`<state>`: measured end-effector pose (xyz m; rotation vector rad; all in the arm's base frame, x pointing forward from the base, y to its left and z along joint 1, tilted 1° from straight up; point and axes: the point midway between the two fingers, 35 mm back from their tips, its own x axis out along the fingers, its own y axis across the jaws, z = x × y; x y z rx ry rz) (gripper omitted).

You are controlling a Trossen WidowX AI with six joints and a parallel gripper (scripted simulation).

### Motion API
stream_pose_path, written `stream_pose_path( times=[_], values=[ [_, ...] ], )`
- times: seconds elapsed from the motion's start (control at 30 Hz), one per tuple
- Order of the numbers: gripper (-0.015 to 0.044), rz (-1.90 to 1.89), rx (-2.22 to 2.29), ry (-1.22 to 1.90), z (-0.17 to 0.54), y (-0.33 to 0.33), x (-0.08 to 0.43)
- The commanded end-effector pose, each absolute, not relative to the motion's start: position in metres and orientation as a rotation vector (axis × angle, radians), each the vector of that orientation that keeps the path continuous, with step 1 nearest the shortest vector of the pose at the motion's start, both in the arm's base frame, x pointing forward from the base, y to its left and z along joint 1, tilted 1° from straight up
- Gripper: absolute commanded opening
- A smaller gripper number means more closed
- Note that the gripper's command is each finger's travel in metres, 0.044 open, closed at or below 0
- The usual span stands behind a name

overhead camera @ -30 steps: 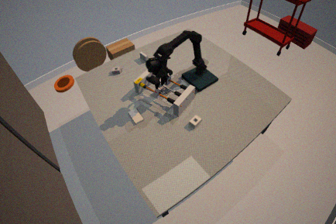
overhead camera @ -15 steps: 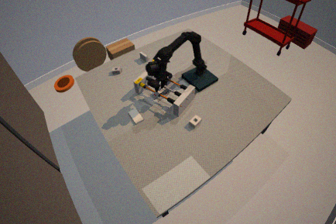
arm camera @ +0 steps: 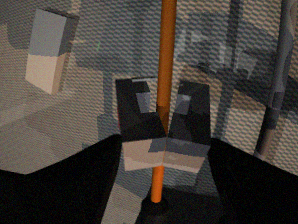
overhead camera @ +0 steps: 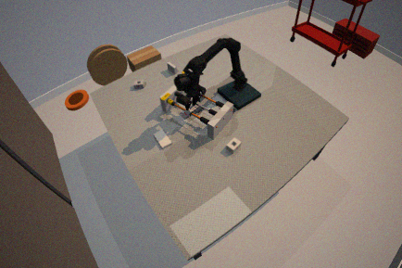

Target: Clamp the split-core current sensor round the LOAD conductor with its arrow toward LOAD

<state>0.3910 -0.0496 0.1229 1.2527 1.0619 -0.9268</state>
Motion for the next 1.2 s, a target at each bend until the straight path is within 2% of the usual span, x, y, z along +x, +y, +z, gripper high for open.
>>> stream_pose_path(
  times=[0.0, 1.17],
  values=[
    [0.0, -0.926, 1.253, 1.061, 0.1239, -0.0496, 0.3909],
    [0.0, -0.953, 1.239, 1.086, 0.1239, -0.0495, 0.394]
  ],
)
